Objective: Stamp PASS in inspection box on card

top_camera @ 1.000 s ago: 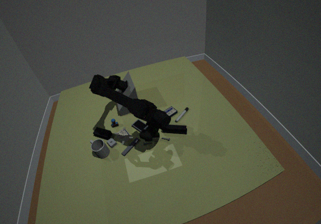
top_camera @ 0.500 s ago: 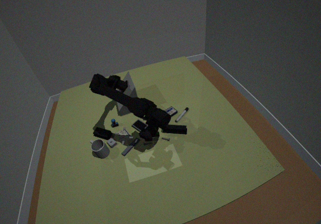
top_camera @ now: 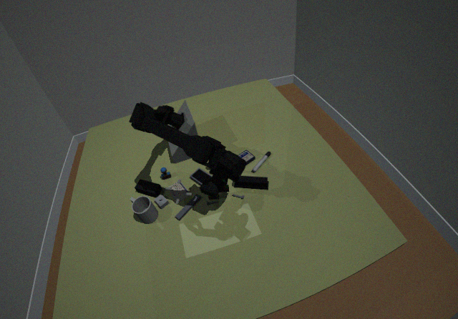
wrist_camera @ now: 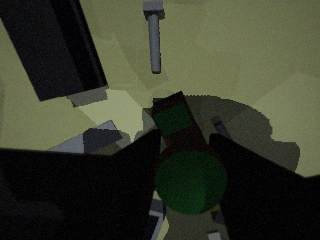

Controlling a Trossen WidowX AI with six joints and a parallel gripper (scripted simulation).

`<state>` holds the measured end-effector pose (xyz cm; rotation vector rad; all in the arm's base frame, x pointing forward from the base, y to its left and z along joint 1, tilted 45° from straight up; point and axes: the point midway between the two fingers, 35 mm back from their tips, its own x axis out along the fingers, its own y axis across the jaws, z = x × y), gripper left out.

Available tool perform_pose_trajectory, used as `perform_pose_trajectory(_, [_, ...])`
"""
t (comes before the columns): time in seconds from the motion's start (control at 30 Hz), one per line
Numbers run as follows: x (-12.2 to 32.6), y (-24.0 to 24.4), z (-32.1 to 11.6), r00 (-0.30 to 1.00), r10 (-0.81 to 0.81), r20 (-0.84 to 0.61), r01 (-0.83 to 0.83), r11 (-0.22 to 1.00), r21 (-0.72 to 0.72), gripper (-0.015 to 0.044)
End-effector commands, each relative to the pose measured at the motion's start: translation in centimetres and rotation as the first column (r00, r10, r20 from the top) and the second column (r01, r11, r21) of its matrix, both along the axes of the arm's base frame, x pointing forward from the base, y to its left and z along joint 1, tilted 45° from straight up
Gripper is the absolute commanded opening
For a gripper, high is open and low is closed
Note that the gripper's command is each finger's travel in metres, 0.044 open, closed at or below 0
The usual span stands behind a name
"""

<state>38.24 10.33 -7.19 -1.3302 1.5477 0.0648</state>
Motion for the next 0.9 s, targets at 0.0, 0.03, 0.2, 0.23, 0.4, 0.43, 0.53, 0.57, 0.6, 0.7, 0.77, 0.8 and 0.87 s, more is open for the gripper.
perform_pose_trajectory(0.0, [0.01, 0.23, 0.17, 1.0, -0.004, 0.002, 0.004, 1.0, 0.006, 0.0])
perform_pose_trajectory(0.03, [0.0, 0.26, 0.21, 1.0, -0.004, 0.002, 0.004, 1.0, 0.006, 0.0])
perform_pose_trajectory(0.2, [-0.05, 0.43, 0.39, 1.0, -0.003, 0.002, 0.003, 1.0, 0.006, 0.0])
perform_pose_trajectory(0.23, [-0.06, 0.46, 0.42, 1.0, -0.003, 0.002, 0.003, 1.0, 0.006, 0.0])
perform_pose_trajectory(0.4, [-0.11, 0.63, 0.6, 1.0, -0.003, 0.003, 0.003, 1.0, 0.006, 0.0])
perform_pose_trajectory(0.43, [-0.12, 0.66, 0.64, 1.0, -0.003, 0.003, 0.003, 1.0, 0.006, 0.0])
perform_pose_trajectory(0.53, [-0.15, 0.76, 0.74, 1.0, -0.003, 0.003, 0.002, 1.0, 0.006, 0.0])
perform_pose_trajectory(0.57, [-0.17, 0.79, 0.78, 1.0, -0.002, 0.003, 0.002, 1.0, 0.006, 0.0])
perform_pose_trajectory(0.6, [-0.18, 0.83, 0.81, 1.0, -0.002, 0.003, 0.002, 1.0, 0.006, 0.0])
perform_pose_trajectory(0.7, [-0.21, 0.92, 0.92, 1.0, -0.002, 0.003, 0.002, 1.0, 0.006, 0.0])
perform_pose_trajectory(0.77, [-0.23, 0.99, 0.99, 1.0, -0.002, 0.003, 0.002, 1.0, 0.006, 0.0])
perform_pose_trajectory(0.8, [-0.24, 1.02, 1.02, 1.0, -0.002, 0.004, 0.002, 1.0, 0.006, 0.0])
perform_pose_trajectory(0.87, [-0.26, 1.08, 1.09, 1.0, -0.002, 0.004, 0.002, 1.0, 0.006, 0.0])
